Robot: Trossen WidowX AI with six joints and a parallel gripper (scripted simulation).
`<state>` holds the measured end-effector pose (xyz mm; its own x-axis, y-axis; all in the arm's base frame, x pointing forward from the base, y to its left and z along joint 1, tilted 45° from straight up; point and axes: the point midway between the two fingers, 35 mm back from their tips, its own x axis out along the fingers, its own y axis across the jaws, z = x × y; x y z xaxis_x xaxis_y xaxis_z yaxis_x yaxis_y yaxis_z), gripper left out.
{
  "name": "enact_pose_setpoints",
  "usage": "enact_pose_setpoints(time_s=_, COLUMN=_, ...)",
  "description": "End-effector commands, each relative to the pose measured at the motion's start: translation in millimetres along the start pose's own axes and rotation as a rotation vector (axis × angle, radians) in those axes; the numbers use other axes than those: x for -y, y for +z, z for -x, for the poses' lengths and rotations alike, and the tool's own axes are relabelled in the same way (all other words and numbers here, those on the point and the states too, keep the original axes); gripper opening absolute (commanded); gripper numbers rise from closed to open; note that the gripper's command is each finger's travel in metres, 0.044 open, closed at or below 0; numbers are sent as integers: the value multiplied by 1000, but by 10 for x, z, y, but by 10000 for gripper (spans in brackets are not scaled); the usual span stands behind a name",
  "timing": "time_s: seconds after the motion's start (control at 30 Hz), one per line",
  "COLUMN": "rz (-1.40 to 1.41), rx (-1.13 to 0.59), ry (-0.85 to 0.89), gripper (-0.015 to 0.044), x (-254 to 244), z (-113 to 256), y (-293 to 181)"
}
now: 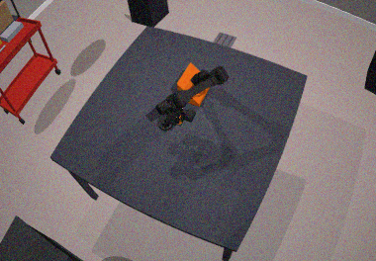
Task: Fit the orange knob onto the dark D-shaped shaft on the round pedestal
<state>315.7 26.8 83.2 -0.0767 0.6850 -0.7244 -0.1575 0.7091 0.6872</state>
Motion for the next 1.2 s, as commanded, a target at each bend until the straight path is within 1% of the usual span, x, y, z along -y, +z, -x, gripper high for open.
enact_pose_setpoints(time_s=0.0, rz=3, rx=-3, ry=-3, gripper=0, x=131, z=-30, y=-10)
enact_pose_setpoints(time_s=0.93, rz=25, rx=-4, ry=6, gripper=0, x=991, z=-285, y=-177)
enact_pose_setpoints(time_s=1.17, rz=26, rx=-4, ry=7, gripper=0, x=1033, z=-355, y=-190)
